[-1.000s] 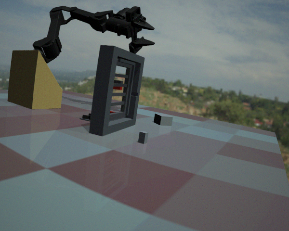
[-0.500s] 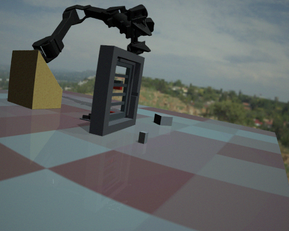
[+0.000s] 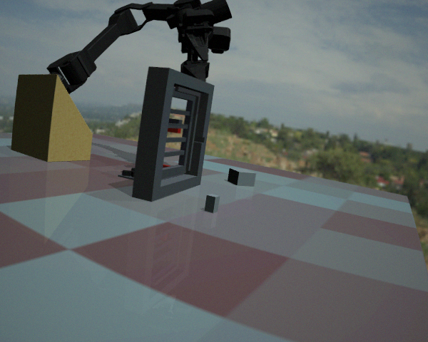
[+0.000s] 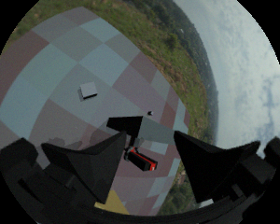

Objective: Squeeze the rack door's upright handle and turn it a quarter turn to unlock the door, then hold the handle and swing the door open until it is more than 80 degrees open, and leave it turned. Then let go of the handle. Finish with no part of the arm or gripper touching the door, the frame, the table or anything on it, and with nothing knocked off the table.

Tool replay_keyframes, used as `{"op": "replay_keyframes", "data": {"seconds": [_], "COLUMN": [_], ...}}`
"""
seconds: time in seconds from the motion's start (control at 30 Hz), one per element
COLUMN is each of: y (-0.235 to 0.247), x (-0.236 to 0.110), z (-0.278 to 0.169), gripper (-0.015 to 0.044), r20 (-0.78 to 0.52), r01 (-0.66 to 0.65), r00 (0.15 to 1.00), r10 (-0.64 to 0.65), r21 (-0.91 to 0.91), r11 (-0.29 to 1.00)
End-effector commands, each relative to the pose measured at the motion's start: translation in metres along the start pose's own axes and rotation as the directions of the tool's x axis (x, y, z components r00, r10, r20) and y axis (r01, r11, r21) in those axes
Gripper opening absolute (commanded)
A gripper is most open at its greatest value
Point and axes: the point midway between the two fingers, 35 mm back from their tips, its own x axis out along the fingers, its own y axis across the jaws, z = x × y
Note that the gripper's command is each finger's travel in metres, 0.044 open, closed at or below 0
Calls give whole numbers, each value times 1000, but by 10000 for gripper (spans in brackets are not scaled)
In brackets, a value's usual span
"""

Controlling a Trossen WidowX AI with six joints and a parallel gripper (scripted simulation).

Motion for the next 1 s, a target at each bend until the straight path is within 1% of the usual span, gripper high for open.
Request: {"op": "replay_keyframes", "data": {"seconds": [0.0,0.27,0.5,0.73,0.97], "y": [-6,-17,-25,-33,-40], "x": [8,16,20,19,17], "z": [-11,-33,-50,-63,-73], "gripper": [298,298,298,298,298], "r20": [-77,-208,-282,-312,-299], "r01": [-55,-168,-264,-350,-424], "r00": [995,961,908,841,767], "r10": [56,185,311,442,567], "r21": [21,97,194,308,427], "r11": [998,981,945,885,799]}}
